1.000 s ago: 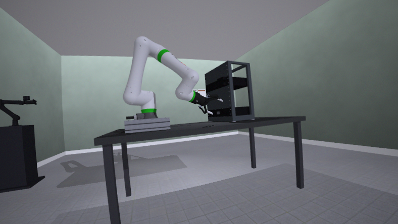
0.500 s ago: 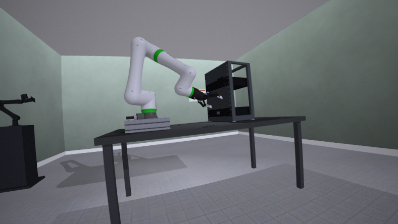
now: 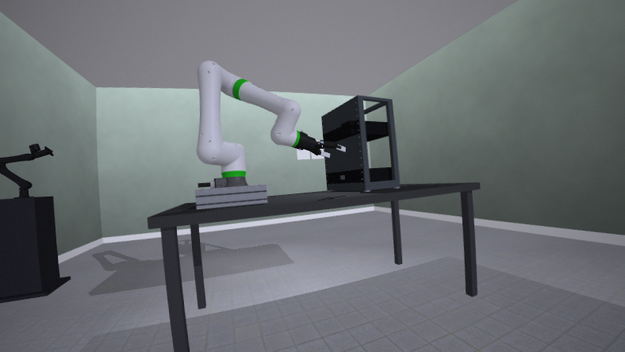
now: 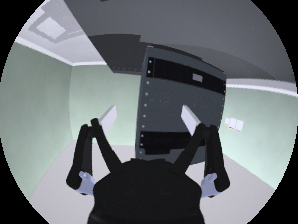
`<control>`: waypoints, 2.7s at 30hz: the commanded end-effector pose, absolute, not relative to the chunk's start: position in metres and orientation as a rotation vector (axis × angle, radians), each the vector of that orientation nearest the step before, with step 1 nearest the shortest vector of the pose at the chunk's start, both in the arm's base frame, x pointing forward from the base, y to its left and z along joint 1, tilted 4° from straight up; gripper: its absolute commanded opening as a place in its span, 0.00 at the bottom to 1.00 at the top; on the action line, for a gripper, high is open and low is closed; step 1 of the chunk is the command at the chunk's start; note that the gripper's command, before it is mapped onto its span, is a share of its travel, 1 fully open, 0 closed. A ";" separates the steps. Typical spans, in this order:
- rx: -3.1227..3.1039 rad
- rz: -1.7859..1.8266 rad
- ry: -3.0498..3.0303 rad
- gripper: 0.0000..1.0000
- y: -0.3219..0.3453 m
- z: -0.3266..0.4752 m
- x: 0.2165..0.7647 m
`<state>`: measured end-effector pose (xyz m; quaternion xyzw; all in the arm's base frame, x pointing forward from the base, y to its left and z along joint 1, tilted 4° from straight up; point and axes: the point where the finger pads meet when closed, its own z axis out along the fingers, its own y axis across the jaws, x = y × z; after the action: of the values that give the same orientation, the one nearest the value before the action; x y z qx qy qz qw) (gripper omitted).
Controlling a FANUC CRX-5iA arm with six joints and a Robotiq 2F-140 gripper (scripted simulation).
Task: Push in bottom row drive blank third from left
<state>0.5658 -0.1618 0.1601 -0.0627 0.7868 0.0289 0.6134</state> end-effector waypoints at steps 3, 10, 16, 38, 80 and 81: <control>0.071 0.194 1.828 1.00 -0.145 0.187 0.566; 0.279 0.329 1.785 1.00 -0.127 0.212 0.562; 0.405 0.417 1.746 1.00 -0.116 0.227 0.559; 0.930 0.866 1.467 1.00 -0.068 0.289 0.533; 1.266 1.257 1.158 1.00 -0.037 0.327 0.503; 1.266 1.257 1.158 1.00 -0.037 0.327 0.503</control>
<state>0.5031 -0.0374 0.3265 0.5202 0.4766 0.5159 0.4859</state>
